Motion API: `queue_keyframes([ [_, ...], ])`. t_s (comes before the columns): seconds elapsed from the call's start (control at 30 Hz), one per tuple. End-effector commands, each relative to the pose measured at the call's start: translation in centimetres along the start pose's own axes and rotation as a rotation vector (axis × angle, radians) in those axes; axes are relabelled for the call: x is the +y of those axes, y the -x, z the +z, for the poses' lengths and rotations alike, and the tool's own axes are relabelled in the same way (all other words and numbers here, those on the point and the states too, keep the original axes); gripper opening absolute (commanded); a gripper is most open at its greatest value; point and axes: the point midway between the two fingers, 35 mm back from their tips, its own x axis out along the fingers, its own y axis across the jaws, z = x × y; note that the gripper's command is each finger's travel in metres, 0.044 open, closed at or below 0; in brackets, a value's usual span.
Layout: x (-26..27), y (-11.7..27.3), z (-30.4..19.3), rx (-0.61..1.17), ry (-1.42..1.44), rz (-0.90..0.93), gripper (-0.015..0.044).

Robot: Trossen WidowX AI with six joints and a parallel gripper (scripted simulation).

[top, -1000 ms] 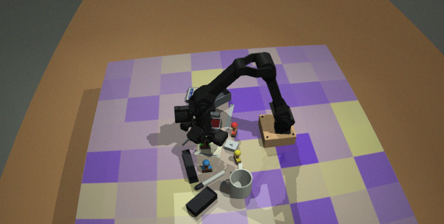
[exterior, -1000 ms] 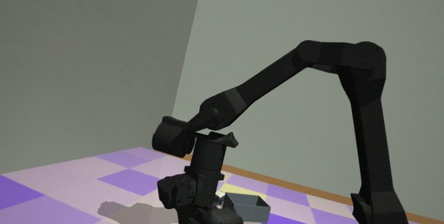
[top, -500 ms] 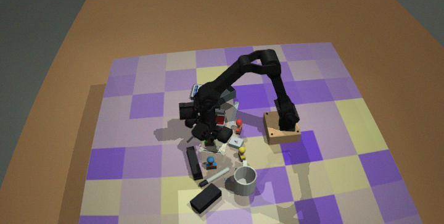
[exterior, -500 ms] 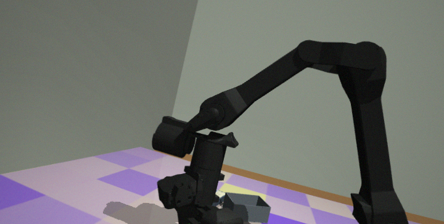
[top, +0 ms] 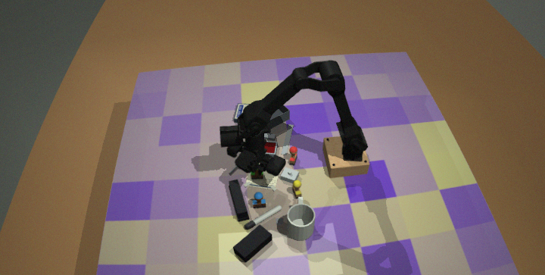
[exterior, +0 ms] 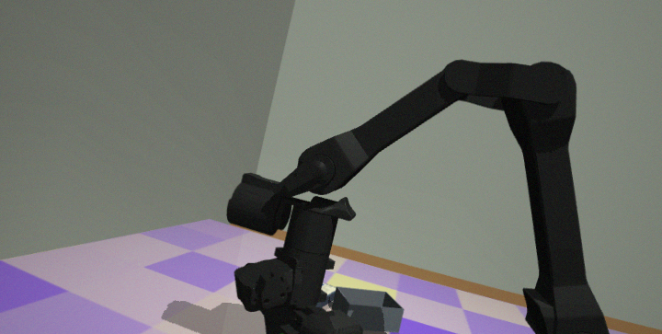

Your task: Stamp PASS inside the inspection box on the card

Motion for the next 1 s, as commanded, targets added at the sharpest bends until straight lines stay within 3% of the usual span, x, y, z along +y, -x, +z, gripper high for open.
queue_keyframes([
  [0.0, 0.01, -0.36, 0.06, -0.001, -0.002, 0.005, 0.0000],
  [0.97, -0.02, 0.60, 0.08, -0.001, -0.002, 0.005, 0.0000],
])
